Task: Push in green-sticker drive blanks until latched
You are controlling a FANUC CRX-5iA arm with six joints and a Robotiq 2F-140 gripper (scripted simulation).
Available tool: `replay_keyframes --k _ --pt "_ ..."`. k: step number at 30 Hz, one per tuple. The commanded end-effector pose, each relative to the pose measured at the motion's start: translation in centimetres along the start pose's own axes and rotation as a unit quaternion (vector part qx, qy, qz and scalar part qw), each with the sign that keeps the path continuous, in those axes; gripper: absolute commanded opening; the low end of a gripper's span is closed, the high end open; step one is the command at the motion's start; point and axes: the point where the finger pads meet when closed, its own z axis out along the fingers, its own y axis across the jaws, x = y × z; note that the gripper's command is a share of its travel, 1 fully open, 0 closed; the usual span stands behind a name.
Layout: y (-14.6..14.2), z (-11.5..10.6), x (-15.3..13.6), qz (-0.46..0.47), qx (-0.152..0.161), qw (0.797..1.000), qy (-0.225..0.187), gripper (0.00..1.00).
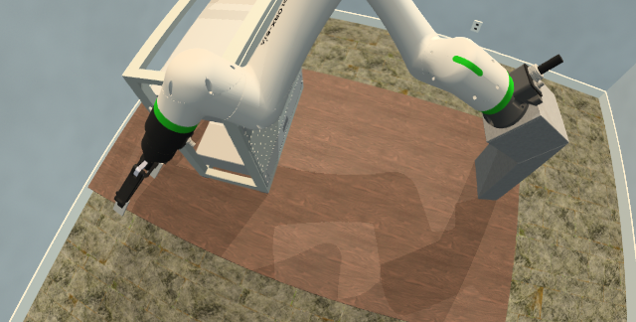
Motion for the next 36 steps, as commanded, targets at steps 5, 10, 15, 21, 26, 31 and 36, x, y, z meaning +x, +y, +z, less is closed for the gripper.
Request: replay_keyframes --k 5,10,15,21,26,31,36 --pt "-3.1 -0.3 0.9 0.003 0.031 1.0 0.0 1.0" --pt "-7.1 -0.8 1.0 0.003 0.07 0.997 -0.008 1.0" --pt "-8.8 -2.4 5.0 0.008 0.09 0.996 0.012 1.0" --pt "-9.5 -3.5 8.4 0.007 0.102 0.994 0.029 1.0" --pt "-10.5 -4.3 11.7 -0.003 0.117 0.992 0.046 1.0" --pt "-11.6 -5.4 15.3 -0.015 0.132 0.989 0.064 1.0" --pt "-12.2 -6.2 17.5 -0.023 0.142 0.987 0.076 1.0"
